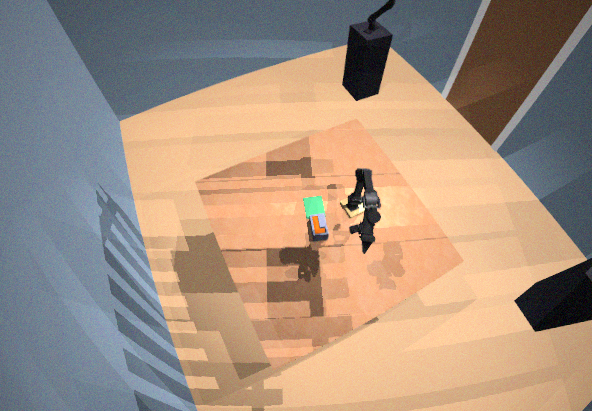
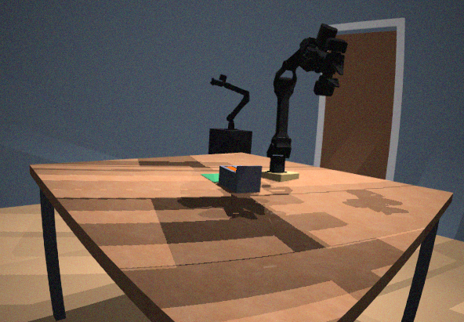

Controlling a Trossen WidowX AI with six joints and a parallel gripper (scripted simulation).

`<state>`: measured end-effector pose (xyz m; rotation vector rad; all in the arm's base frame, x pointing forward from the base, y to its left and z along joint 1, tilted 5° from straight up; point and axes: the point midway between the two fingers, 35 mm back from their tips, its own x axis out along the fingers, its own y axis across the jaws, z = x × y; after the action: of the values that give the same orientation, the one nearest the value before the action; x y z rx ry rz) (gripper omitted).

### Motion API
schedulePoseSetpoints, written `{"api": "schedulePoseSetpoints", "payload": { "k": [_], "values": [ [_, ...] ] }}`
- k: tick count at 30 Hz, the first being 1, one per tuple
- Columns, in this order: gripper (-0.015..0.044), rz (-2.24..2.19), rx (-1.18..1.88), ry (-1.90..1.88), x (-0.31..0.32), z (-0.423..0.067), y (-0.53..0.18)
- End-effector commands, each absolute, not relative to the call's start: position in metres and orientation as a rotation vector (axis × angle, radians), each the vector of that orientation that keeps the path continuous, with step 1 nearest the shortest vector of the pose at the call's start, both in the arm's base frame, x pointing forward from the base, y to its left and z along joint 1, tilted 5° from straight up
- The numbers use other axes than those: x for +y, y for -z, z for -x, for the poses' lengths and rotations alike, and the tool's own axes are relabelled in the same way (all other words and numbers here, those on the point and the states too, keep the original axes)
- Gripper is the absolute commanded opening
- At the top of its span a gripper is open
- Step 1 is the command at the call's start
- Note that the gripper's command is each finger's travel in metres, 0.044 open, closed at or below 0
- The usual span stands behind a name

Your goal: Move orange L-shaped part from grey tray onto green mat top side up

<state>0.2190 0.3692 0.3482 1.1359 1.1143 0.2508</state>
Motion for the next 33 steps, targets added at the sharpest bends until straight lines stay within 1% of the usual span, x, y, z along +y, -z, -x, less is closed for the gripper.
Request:
{"api": "schedulePoseSetpoints", "payload": {
  "k": [1,4,7,12,14,21,24,29,33],
  "values": [
    [0.018,-0.919,1.108,-0.111,0.328,-0.259,-0.298],
    [0.018,-0.719,1.147,0.016,0.281,-0.286,-0.253],
    [0.018,-0.529,1.232,0.131,0.227,-0.302,-0.212],
    [0.018,-0.256,1.474,0.267,0.133,-0.299,-0.156],
    [0.018,-0.202,1.551,0.287,0.11,-0.293,-0.145],
    [0.018,-0.196,1.562,0.289,0.107,-0.292,-0.141],
    [0.018,-0.196,1.561,0.289,0.106,-0.294,-0.125],
    [0.018,-0.196,1.561,0.289,0.103,-0.292,-0.076],
    [0.018,-0.196,1.562,0.289,0.102,-0.291,-0.07]
  ]
}}
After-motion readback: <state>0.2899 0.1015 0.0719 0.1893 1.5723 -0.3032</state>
